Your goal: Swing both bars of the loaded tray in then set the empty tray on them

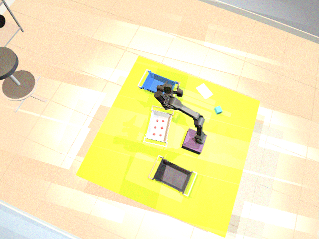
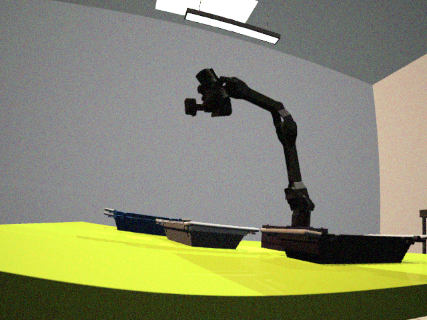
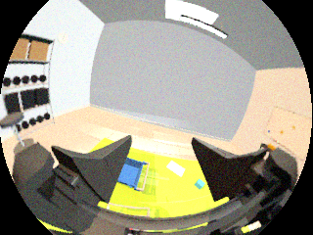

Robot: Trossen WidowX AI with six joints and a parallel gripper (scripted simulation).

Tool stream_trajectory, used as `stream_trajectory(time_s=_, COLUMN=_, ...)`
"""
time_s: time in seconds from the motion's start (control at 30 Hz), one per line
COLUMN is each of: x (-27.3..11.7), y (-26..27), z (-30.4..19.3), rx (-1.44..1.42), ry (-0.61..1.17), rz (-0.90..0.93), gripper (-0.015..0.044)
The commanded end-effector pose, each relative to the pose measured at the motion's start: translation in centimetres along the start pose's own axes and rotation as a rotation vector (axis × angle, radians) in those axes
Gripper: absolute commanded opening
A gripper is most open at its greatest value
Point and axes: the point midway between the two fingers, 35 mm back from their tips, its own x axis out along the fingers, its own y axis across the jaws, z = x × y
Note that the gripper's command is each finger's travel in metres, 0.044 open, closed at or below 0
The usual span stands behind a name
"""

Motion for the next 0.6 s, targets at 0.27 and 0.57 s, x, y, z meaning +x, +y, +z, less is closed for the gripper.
stream_trajectory(time_s=0.27, x=0.3, y=0.5, z=-0.6, rx=-0.032, ry=0.017, rz=0.016, gripper=0.0164)
stream_trajectory(time_s=0.57, x=4.1, y=7.3, z=-11.8, rx=-0.522, ry=0.317, rz=0.306, gripper=0.0090)
